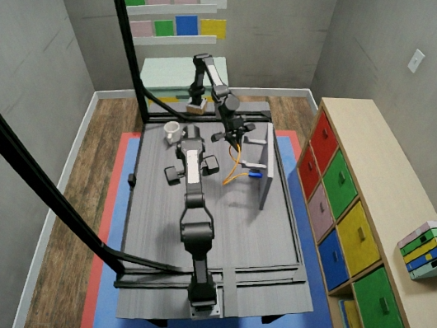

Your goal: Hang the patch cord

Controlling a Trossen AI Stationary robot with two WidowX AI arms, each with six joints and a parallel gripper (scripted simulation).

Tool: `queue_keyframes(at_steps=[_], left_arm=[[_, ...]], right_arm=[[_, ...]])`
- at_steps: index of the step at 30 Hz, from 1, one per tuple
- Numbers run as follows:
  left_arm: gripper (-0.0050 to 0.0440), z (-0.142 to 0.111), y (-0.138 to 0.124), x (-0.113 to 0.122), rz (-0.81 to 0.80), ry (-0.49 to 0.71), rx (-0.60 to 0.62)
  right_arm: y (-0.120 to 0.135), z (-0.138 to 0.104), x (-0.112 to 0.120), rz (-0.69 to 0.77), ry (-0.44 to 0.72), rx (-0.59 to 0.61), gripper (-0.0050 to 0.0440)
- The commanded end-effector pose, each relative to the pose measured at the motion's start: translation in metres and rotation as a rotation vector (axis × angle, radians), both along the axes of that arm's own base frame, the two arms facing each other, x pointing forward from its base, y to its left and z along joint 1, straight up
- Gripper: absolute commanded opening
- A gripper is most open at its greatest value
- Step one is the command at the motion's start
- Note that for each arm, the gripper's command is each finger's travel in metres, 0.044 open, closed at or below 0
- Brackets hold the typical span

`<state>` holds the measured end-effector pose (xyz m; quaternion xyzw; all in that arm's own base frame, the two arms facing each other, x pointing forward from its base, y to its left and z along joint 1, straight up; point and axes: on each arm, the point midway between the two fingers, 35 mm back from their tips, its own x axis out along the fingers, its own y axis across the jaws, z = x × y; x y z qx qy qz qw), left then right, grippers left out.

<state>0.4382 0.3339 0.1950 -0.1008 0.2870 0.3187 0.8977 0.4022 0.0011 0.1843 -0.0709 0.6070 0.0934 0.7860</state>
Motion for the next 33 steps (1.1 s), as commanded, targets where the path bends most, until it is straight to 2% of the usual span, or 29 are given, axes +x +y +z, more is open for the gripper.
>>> queue_keyframes(at_steps=[1,33], left_arm=[[0.0025,0.023,0.0,-0.009,-0.003,-0.037,0.028],[0.0025,0.018,0.01,-0.038,-0.003,-0.035,0.029]], right_arm=[[0.0,0.014,-0.002,0.0,-0.038,-0.001,0.044],[0.0,0.014,-0.002,0.0,-0.038,-0.001,0.044]])
